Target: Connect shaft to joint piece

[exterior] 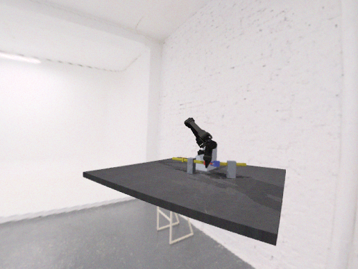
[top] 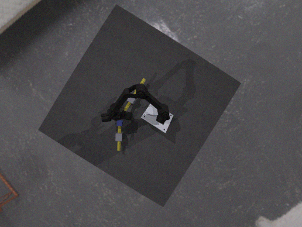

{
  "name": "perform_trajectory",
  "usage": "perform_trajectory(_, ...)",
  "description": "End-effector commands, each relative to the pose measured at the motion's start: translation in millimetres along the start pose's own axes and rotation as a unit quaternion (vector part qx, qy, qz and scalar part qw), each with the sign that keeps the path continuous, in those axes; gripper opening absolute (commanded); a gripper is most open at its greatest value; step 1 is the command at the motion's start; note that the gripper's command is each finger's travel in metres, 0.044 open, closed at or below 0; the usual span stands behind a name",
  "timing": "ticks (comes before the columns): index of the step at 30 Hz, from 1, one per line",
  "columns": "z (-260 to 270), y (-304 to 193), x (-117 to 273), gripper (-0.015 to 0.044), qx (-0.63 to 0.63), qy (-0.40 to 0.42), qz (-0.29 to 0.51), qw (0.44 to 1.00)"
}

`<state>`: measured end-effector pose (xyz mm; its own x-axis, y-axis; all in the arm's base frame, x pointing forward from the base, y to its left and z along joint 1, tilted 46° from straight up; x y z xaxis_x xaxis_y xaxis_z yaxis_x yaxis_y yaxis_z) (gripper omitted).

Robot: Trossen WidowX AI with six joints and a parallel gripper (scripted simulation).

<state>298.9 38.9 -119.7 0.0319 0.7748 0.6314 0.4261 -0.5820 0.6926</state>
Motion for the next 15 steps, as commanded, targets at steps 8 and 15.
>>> perform_trajectory(8,-6.1,1.3,-2.7,0.0,-0.085,-0.003,0.034,0.996)
perform_trajectory(15,-10.1,1.4,-4.4,0.0,-0.138,-0.002,0.055,0.989)
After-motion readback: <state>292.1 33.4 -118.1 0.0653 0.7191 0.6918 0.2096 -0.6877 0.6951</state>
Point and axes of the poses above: the point midway between the two fingers, 35 mm back from their tips, its own x axis back along the fingers, its own z axis across the jaws, y = z × x, the point moved 4 cm from there along x, back along the fingers, and after that the axes turned 6 degrees about x, right-handed, at the moved point
